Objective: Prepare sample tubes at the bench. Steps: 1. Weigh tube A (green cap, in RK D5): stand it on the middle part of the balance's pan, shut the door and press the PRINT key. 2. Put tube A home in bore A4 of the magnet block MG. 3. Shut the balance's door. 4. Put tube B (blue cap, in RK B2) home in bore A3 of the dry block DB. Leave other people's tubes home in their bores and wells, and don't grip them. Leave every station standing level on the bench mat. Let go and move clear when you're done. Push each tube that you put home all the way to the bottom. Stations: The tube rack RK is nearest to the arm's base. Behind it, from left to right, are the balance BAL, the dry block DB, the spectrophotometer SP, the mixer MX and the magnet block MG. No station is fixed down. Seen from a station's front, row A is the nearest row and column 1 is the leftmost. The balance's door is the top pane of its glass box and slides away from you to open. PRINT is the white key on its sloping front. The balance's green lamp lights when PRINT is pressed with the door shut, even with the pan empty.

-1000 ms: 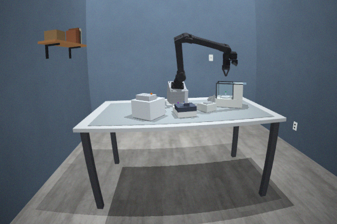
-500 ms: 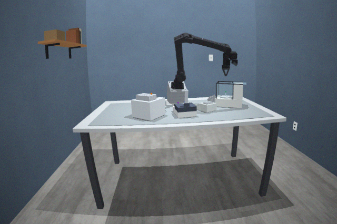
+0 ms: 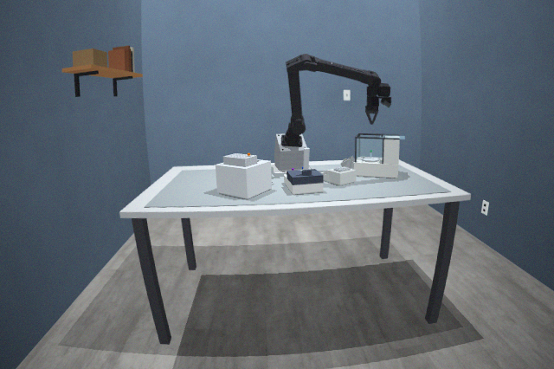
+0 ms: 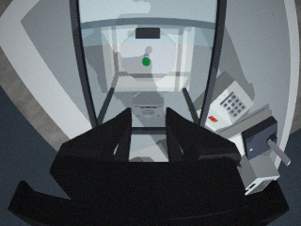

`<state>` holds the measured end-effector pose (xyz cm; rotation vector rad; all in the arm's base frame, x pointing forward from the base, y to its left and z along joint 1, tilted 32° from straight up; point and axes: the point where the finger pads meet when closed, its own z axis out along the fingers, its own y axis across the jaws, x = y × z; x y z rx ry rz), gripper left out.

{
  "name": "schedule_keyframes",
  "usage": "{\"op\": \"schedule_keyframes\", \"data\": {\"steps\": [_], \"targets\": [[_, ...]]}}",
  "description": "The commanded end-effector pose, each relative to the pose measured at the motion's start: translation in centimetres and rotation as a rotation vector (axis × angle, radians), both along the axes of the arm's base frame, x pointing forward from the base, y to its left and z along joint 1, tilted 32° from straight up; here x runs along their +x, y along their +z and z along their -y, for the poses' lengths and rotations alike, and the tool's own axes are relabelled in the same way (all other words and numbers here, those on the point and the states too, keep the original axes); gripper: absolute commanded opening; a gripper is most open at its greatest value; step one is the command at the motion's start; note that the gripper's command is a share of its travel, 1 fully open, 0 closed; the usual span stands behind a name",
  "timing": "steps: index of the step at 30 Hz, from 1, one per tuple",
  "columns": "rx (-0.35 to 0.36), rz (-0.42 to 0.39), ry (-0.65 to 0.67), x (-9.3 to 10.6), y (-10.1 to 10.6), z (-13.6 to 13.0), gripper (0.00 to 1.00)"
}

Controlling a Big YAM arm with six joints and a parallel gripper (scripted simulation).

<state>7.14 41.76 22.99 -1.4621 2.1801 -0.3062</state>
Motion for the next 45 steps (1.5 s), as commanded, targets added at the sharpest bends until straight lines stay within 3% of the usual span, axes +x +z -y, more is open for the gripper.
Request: {"op": "schedule_keyframes", "data": {"steps": [1, 27, 28, 32, 38, 39, 41, 45], "targets": [[0.034, -0.001, 0.002, -0.3, 1.2, -0.8, 0.3], [0.034, -0.001, 0.002, -0.3, 1.2, -0.8, 0.3], [0.054, -0.005, -0.051, 0.7, 1.9, -2.1, 0.3], [0.123, -0.019, -0.165, 0.9, 2.1, -2.8, 0.3], [0.24, -0.041, -0.319, 0.2, 2.6, -2.9, 0.3], [0.243, -0.039, -0.364, 1.2, 2.3, -3.5, 0.3], [0.243, -0.039, -0.364, 1.2, 2.3, -3.5, 0.3], [0.311, -0.054, -0.463, 0.5, 2.3, -3.6, 0.3]]}}
